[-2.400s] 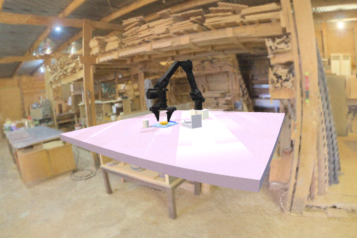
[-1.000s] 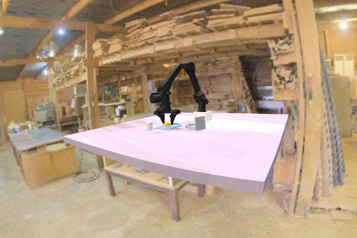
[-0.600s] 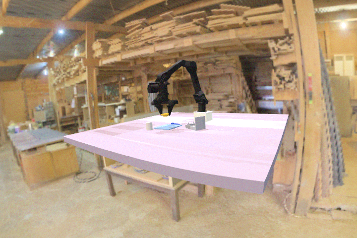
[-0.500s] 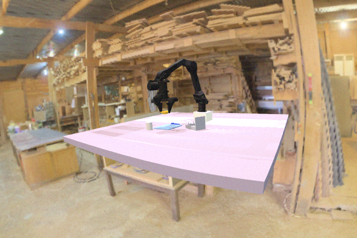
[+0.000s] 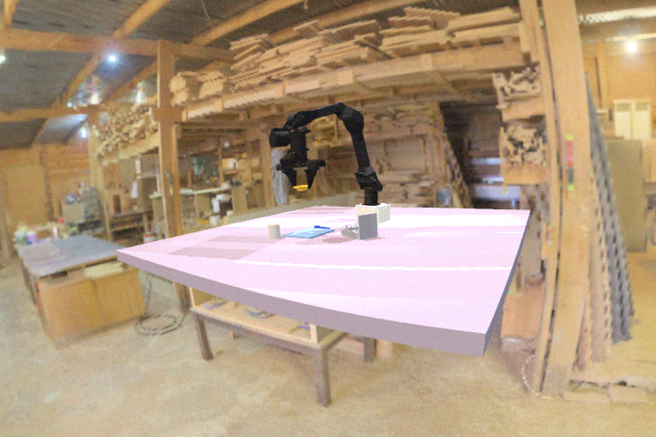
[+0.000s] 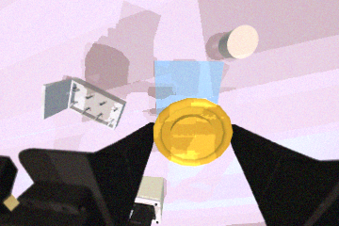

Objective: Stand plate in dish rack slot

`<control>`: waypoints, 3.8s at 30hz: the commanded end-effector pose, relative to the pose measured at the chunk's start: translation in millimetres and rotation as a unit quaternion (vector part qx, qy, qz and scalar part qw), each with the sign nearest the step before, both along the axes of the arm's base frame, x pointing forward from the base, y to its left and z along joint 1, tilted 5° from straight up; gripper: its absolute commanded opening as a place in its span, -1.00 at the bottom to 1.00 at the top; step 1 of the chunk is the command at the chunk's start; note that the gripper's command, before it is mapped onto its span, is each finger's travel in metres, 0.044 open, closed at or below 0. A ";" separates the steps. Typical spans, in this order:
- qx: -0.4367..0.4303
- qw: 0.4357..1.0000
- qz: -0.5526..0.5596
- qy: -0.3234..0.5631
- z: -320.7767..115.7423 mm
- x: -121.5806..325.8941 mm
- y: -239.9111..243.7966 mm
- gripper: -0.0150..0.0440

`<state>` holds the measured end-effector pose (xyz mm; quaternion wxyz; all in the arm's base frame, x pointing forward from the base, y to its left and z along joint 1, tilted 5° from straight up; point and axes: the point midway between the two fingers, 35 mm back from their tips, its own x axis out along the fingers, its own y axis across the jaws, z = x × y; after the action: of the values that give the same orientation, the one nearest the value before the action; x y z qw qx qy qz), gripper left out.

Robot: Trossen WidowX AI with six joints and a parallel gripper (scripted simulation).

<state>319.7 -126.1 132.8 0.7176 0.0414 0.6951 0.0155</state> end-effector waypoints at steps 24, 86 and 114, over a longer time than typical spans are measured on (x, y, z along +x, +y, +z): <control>0.010 0.970 -0.241 0.018 18.5 -78.6 116.1 -0.49; 0.403 0.861 0.275 -0.142 -76.3 -85.3 144.0 -0.49; 0.401 0.724 0.353 -0.436 -92.4 -81.8 138.0 -0.49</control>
<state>239.7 12.1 44.5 0.7859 0.0717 0.2376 0.5663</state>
